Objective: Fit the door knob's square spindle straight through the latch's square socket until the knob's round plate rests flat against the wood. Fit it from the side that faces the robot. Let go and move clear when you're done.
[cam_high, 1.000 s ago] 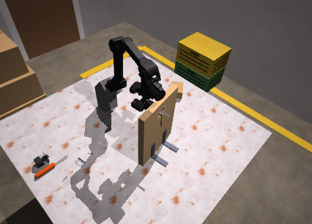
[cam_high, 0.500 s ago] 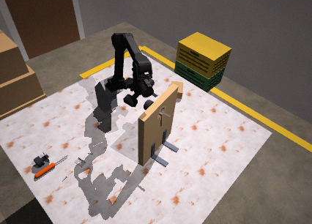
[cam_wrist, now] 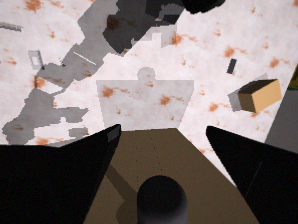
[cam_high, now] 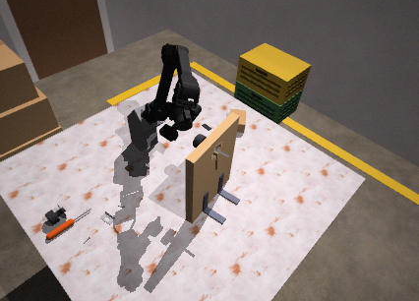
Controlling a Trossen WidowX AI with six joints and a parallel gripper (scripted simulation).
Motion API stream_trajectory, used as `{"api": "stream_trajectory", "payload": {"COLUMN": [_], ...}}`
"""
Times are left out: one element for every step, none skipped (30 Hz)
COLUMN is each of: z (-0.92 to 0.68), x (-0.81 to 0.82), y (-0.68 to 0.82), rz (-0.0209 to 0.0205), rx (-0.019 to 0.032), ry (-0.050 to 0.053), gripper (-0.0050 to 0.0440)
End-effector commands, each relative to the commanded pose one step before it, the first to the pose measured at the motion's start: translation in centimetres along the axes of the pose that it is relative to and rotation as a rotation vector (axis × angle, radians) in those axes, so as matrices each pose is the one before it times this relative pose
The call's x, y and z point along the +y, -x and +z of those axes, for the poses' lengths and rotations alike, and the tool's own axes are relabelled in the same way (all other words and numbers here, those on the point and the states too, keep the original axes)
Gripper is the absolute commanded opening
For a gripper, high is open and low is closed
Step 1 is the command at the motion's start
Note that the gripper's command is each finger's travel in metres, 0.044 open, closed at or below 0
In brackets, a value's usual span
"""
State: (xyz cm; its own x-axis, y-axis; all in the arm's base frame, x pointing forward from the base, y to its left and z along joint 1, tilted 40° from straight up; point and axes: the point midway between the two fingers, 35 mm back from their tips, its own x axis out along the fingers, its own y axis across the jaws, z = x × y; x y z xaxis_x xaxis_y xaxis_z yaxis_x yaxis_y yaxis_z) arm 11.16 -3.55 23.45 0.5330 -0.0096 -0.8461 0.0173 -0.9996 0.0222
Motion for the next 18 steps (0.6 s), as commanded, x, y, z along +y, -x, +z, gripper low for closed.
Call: {"api": "stream_trajectory", "payload": {"z": [0.221, 0.008, 0.016, 0.024, 0.032, 0.055, 0.058, 0.053, 0.043, 0.024, 0.01, 0.032, 0.0, 0.0, 0.045, 0.055, 0.06, 0.069], "x": [-0.045, -0.036, -0.07, -0.097, -0.114, -0.141, -0.131, -0.104, -0.07, -0.031, -0.01, -0.034, 0.0, 0.0, -0.043, -0.045, -0.039, 0.032], "y": [-0.202, 0.071, 0.144, 0.222, 0.308, 0.269, 0.32, 0.345, 0.345, 0.247, 0.125, 0.09, 0.0, 0.0, 0.133, 0.179, 0.225, 0.25], "rz": [-0.01022, 0.00364, 0.00738, 0.01127, 0.0153, 0.0124, 0.01451, 0.01527, 0.01471, 0.01014, 0.00499, 0.00329, 0.0, 0.0, 0.00477, 0.00617, 0.00739, 0.01085], "rx": [-0.00312, -0.00133, -0.00233, -0.00268, -0.00204, -0.00411, -0.00214, 0.00055, 0.00312, 0.00363, 0.00224, 0.00167, 0.0, 0.0, 0.00292, 0.00469, 0.00713, 0.00862], "ry": [0.0002, 0.0002, 0.0003, 0.0002, -0.0002, 0.0008, 0.0004, -0.0004, -0.0012, -0.0013, -0.0008, 0.0003, 0.0, 0.0, 0.0003, 0.0001, -0.0004, -0.006], "gripper": [0.044, 0.044, 0.044, 0.044, 0.044, 0.044, 0.044, 0.044, 0.044, 0.044, 0.044, 0.044, 0.044, 0.044, 0.044, 0.044, 0.044, 0.044]}}
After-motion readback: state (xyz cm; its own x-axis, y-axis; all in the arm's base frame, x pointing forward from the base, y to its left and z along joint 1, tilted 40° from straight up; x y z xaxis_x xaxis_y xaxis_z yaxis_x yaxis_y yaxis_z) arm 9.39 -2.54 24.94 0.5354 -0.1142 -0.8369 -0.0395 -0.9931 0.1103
